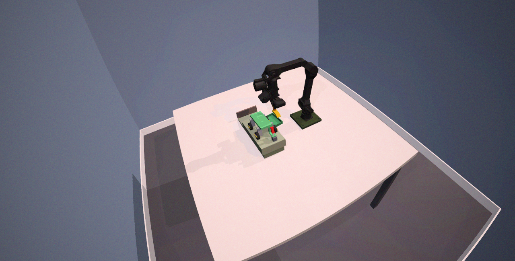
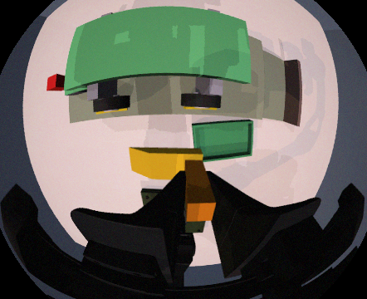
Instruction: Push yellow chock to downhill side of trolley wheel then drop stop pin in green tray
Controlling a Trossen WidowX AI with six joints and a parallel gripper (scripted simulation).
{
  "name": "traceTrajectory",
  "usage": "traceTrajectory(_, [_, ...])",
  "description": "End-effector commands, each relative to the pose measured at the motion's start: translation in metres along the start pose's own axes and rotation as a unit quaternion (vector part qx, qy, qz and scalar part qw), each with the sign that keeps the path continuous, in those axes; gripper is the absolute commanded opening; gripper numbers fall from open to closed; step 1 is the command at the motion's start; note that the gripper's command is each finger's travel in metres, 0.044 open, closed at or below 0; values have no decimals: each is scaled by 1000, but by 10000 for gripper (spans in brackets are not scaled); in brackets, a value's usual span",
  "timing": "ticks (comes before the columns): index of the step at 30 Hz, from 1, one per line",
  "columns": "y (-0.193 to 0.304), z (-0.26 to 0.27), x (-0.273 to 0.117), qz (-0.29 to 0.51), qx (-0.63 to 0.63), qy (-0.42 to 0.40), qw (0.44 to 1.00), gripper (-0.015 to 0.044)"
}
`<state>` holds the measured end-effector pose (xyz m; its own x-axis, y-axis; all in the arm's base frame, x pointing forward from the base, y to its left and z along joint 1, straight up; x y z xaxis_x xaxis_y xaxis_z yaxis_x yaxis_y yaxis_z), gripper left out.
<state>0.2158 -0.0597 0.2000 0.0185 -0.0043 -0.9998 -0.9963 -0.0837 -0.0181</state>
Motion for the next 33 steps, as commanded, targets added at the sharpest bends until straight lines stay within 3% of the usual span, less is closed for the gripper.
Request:
traceTrajectory(1, [0, -15, 2, -1, -2, -1, 1000, 0])
traceTrajectory(28, [6, -120, 13, -1, -2, 3, 1000, 0])
traceTrajectory(33, [7, -124, 13, -11, -2, -41, 999, 0])
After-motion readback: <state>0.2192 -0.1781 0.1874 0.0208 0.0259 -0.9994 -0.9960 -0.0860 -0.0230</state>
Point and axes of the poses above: the point midway between the two fingers, 35 mm back from their tips, its own x axis out along the fingers, its own z axis across the jaws, y = z × x, the point moved 1 cm from there along -x, back along the fingers, and after that the axes turned 14 degrees about -x, right-handed, at the moved point
